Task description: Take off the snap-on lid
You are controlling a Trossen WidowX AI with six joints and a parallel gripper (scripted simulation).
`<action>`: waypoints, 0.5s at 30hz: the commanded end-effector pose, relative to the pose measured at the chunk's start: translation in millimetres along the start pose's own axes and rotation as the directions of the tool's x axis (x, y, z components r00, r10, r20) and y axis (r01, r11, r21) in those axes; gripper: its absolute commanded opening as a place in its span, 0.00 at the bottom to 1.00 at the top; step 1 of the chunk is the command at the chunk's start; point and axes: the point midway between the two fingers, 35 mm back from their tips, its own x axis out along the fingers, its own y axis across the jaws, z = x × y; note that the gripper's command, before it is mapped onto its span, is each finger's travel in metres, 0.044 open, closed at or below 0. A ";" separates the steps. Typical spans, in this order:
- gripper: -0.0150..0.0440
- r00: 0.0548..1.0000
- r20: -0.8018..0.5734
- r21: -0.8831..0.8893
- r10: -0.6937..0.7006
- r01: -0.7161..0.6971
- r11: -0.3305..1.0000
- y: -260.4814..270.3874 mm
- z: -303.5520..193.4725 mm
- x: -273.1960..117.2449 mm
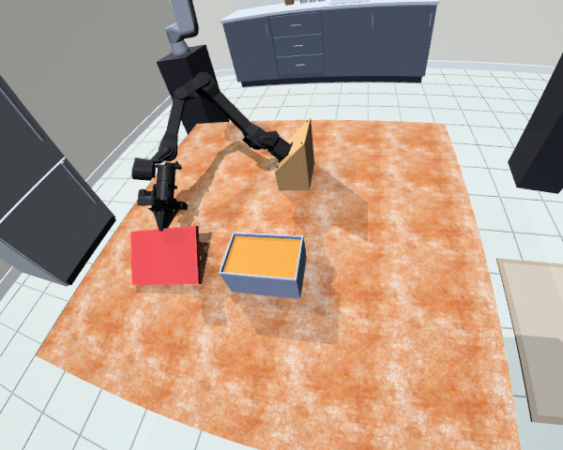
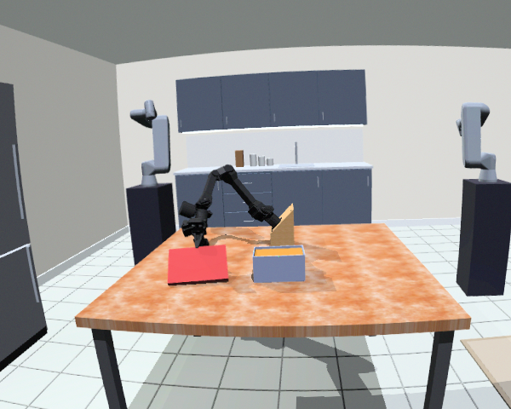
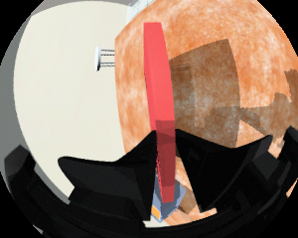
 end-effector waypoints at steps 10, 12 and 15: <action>0.25 1.000 -0.002 0.007 -0.029 0.029 1.000 -17.7 -1.4 10.2; 0.25 1.000 -0.002 0.007 -0.029 0.029 1.000 -19.0 -1.4 11.2; 0.25 1.000 -0.002 0.007 -0.029 0.029 1.000 -20.9 -1.4 12.7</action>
